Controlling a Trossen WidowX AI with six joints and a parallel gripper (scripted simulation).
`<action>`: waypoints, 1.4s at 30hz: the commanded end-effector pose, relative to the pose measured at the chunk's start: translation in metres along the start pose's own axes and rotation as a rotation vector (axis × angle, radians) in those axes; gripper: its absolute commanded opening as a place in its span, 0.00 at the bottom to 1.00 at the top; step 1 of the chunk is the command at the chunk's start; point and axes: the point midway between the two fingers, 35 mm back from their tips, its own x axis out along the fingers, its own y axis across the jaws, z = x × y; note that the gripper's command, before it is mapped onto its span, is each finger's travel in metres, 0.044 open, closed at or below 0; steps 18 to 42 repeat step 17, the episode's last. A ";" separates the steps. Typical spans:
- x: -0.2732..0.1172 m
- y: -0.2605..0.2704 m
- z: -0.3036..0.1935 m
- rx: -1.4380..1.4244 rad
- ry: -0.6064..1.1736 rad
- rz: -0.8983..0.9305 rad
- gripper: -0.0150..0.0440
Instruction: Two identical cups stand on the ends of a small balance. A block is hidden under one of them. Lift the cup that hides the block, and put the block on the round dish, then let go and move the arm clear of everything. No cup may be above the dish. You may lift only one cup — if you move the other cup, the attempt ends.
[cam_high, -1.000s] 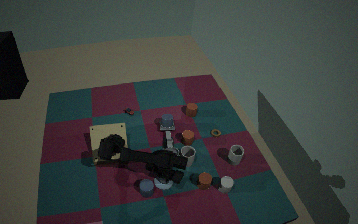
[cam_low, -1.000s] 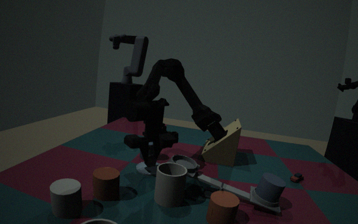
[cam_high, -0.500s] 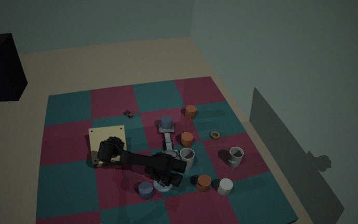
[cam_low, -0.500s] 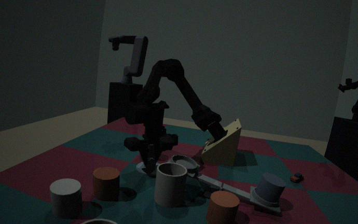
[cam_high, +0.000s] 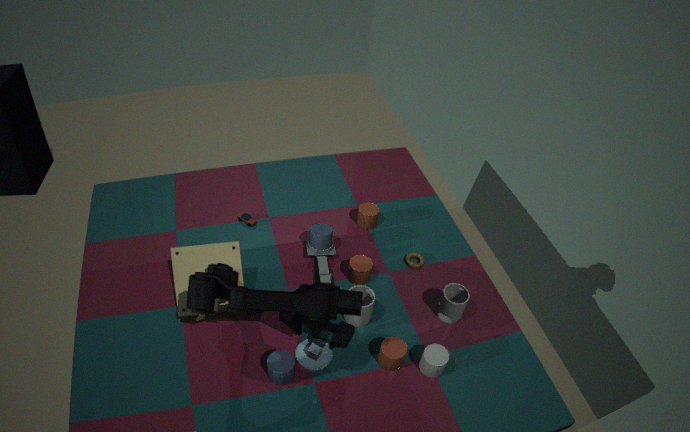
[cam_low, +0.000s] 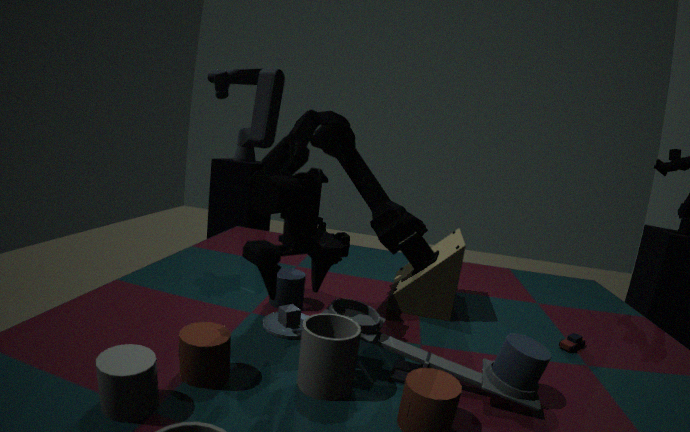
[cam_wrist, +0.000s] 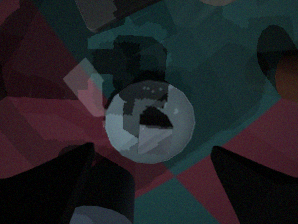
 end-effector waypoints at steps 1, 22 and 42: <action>-0.012 0.000 -0.005 0.013 0.005 -0.006 1.00; -0.046 0.001 -0.004 0.004 0.005 -0.006 1.00; -0.046 0.001 -0.004 0.004 0.005 -0.006 1.00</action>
